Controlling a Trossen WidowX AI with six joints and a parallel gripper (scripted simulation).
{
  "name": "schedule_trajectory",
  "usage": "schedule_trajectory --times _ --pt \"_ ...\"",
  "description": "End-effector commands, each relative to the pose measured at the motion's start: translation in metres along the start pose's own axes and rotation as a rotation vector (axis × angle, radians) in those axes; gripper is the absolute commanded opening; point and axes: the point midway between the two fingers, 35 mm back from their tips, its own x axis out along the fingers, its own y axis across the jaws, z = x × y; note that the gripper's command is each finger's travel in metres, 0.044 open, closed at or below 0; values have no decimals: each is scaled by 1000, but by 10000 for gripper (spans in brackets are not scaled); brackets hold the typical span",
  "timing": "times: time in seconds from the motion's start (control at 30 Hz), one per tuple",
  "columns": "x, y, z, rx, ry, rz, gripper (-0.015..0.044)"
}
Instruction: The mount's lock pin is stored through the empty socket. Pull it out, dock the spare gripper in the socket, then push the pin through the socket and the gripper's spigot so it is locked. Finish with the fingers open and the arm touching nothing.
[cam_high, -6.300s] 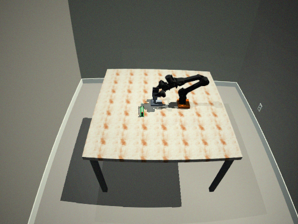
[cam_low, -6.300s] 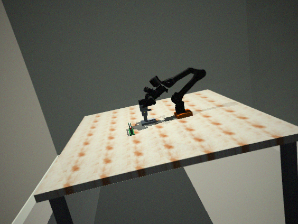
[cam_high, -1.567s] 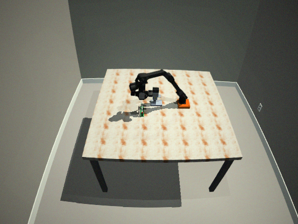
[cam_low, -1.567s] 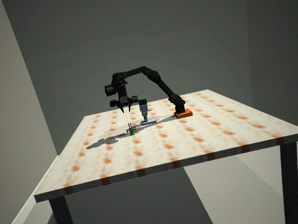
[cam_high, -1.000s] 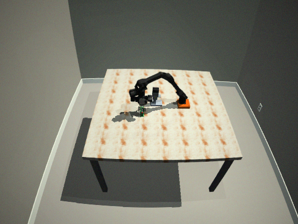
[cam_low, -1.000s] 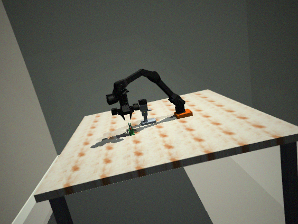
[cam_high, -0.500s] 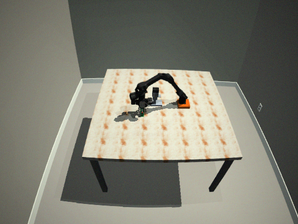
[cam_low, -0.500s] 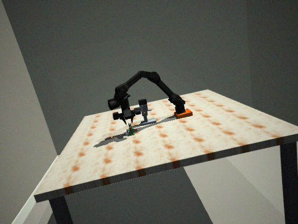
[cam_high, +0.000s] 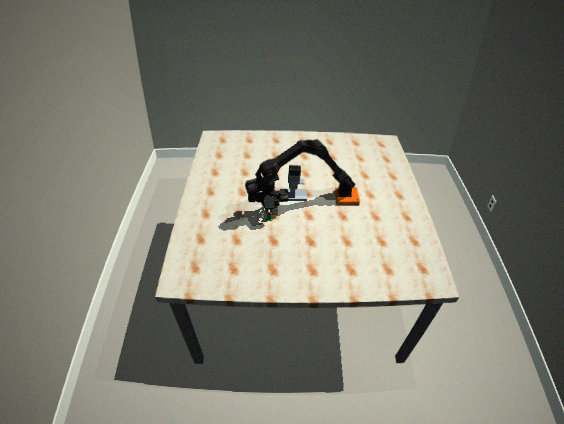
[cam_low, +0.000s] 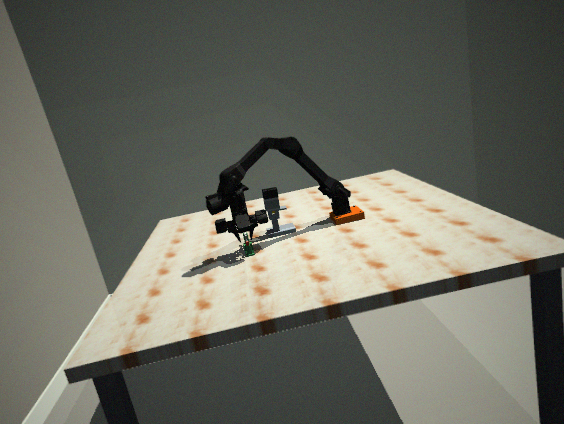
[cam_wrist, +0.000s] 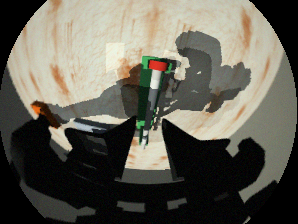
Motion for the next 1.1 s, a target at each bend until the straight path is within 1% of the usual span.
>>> schedule_trajectory --times 0.0,0.23,0.5,0.73,1.07 --pt "10 2 1 -6 9 7 180" --pt "20 3 4 -6 9 7 180" --pt "21 3 4 -6 10 7 180" --pt "21 3 4 -6 10 7 0" --pt "21 3 4 -6 10 7 0"
